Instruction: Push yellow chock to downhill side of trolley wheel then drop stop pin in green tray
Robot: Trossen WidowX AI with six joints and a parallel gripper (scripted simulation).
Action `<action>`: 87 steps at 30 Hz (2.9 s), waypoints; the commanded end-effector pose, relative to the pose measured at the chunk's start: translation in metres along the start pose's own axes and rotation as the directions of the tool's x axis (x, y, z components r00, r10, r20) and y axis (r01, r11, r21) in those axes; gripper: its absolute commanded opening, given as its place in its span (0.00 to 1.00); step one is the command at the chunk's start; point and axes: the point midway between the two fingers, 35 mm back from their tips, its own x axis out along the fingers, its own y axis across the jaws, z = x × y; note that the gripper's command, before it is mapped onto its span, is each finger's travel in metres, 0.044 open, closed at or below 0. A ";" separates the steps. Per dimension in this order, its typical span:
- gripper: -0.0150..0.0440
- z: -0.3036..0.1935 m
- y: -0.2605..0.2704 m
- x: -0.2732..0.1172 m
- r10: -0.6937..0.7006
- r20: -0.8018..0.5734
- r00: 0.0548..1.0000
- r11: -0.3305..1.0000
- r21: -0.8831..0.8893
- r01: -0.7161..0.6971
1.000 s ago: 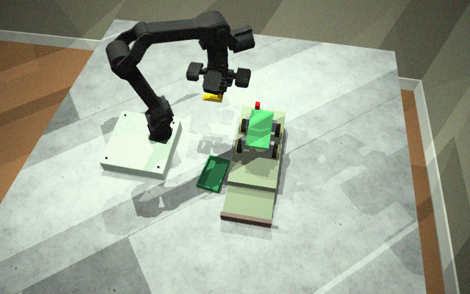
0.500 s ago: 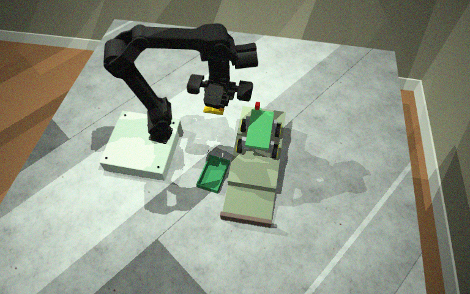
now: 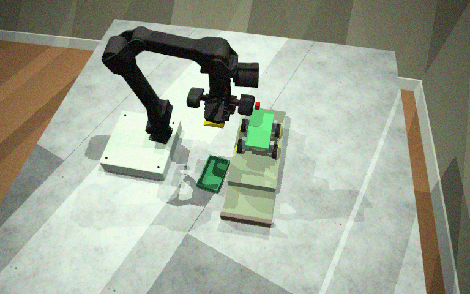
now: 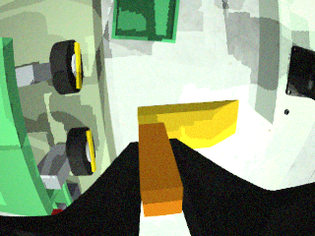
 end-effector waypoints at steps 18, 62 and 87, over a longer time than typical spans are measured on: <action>0.25 0.069 0.017 0.005 0.003 0.004 1.000 1.000 -0.006 -0.003; 0.25 0.140 0.034 0.010 -0.005 -0.050 0.999 0.592 0.805 0.043; 0.25 0.143 0.037 0.011 0.003 -0.091 0.996 0.007 0.996 0.091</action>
